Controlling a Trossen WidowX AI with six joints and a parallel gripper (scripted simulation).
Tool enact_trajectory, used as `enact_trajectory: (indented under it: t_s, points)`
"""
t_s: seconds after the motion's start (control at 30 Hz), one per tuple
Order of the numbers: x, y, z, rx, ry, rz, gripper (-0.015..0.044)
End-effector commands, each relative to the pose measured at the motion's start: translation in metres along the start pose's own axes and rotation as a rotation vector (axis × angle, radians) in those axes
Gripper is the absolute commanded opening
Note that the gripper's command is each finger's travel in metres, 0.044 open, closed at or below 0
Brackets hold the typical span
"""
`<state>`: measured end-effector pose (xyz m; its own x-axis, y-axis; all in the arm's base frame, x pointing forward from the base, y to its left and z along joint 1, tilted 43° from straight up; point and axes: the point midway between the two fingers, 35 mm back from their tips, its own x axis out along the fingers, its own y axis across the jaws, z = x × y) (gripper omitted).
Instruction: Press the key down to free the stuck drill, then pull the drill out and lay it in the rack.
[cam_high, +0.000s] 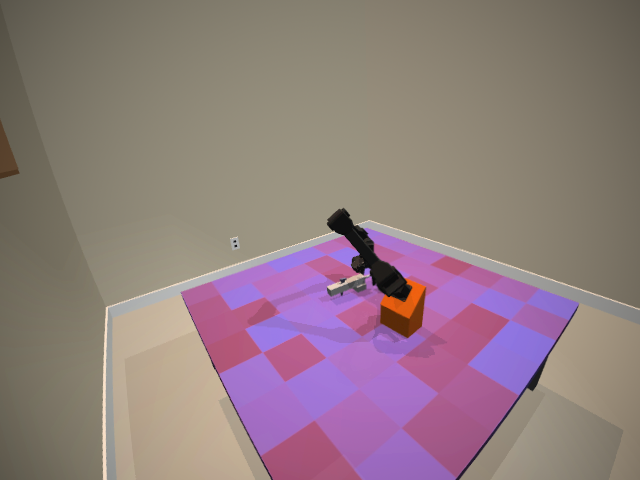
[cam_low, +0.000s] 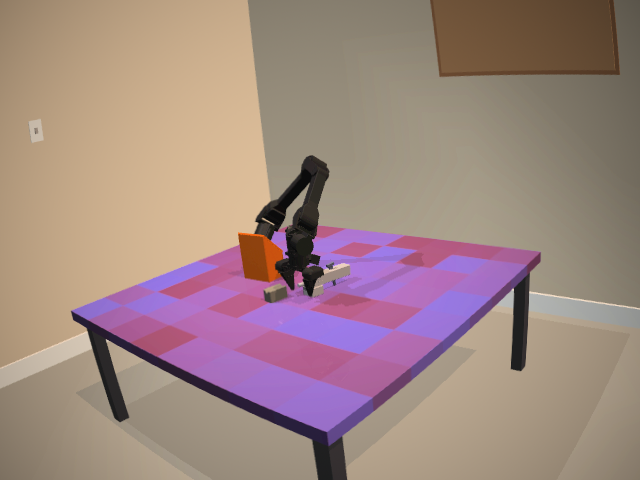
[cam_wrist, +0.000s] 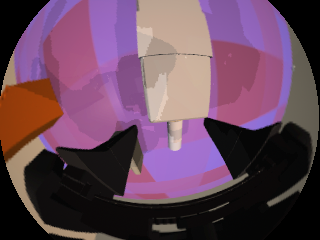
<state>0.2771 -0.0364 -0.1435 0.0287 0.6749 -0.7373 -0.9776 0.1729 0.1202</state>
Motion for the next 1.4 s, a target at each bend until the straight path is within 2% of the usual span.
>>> enact_trajectory:
  t_s: [0.0,0.03,0.57,0.67,1.37]
  points:
    - [0.006,0.002,0.002,0.007,-0.006,0.000,0.0440]
    - [0.006,0.002,0.002,0.007,-0.006,0.000,0.0440]
    - [0.003,0.000,0.001,0.000,-0.001,0.001,0.0020]
    - [0.003,0.000,0.001,0.000,-0.001,0.001,0.0000]
    - [0.001,0.000,-0.019,0.006,-0.004,0.000,0.0000]
